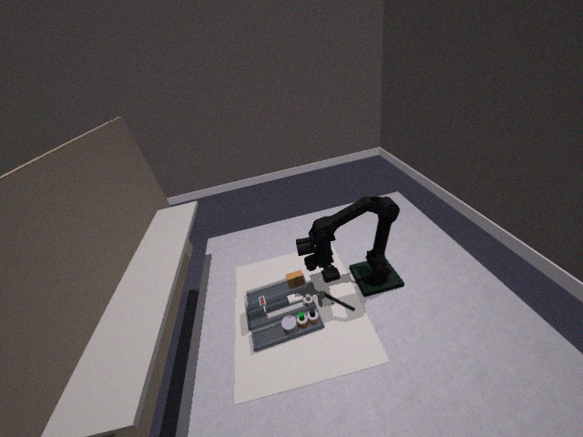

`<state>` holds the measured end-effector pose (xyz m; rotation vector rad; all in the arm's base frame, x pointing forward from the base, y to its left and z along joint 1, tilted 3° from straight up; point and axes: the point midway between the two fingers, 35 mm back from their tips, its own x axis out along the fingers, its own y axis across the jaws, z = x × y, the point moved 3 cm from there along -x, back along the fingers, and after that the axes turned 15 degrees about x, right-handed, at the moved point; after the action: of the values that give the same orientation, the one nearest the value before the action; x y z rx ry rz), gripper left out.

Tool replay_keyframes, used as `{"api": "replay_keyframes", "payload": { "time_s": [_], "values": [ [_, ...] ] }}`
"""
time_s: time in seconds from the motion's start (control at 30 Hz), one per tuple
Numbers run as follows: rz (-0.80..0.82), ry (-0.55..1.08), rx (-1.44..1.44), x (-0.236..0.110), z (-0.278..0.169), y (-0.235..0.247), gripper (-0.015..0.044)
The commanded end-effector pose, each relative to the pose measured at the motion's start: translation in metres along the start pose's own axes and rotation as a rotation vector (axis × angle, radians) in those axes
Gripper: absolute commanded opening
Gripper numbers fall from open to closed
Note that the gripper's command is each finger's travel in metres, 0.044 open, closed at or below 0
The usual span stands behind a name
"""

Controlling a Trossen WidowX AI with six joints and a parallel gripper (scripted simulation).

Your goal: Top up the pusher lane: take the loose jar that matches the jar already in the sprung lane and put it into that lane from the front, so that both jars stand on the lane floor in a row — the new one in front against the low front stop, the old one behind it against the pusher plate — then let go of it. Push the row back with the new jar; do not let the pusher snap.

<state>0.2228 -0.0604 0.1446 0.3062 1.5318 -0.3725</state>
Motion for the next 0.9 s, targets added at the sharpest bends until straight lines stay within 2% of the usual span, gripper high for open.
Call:
{"api": "replay_keyframes", "payload": {
  "time_s": [0.0,0.1,0.23,0.87],
  "values": [
    [-0.003,-0.001,0.004,-0.021,-0.002,0.0,0.0],
    [-0.003,-0.001,0.004,-0.032,-0.004,0.0,0.0],
    [-0.003,-0.001,0.001,-0.032,-0.001,0.002,0.0],
    [0.002,-0.004,-0.079,0.016,0.045,0.063,0.0]
  ]
}}
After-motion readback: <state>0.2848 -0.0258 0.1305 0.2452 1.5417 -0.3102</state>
